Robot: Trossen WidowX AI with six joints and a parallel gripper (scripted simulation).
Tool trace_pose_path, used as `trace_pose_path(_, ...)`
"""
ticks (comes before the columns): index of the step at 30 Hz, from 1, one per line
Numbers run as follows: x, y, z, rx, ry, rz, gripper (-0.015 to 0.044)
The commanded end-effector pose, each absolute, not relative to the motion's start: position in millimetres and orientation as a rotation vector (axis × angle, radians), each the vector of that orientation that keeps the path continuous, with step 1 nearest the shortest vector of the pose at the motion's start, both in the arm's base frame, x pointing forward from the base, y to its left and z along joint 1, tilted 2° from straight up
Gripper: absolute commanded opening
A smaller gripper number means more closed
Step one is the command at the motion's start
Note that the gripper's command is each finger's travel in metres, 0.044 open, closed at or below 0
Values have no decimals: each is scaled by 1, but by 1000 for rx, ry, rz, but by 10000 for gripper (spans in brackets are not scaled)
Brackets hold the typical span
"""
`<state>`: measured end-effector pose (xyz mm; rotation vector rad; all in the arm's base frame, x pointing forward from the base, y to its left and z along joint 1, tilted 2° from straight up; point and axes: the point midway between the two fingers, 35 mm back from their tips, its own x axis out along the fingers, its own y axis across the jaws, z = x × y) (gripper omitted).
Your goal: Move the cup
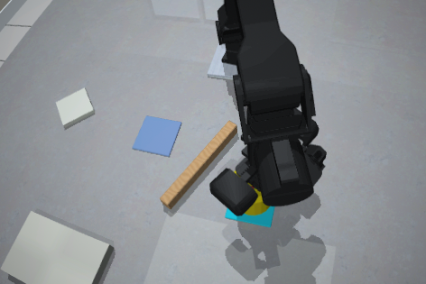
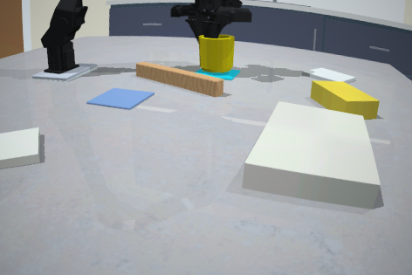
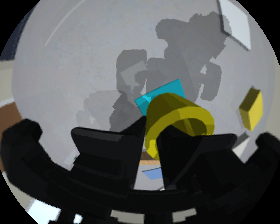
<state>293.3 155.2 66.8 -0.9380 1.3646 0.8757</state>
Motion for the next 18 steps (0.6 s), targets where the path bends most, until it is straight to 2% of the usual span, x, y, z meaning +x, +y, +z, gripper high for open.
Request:
trace_pose_path(1,293,155,67,-938,1365,876,0)
trace_pose_path(3,293,155,67,-938,1365,876,0)
trace_pose_path(9,293,155,67,-938,1365,876,147)
trace_pose_path(18,293,155,70,-938,1365,875,147)
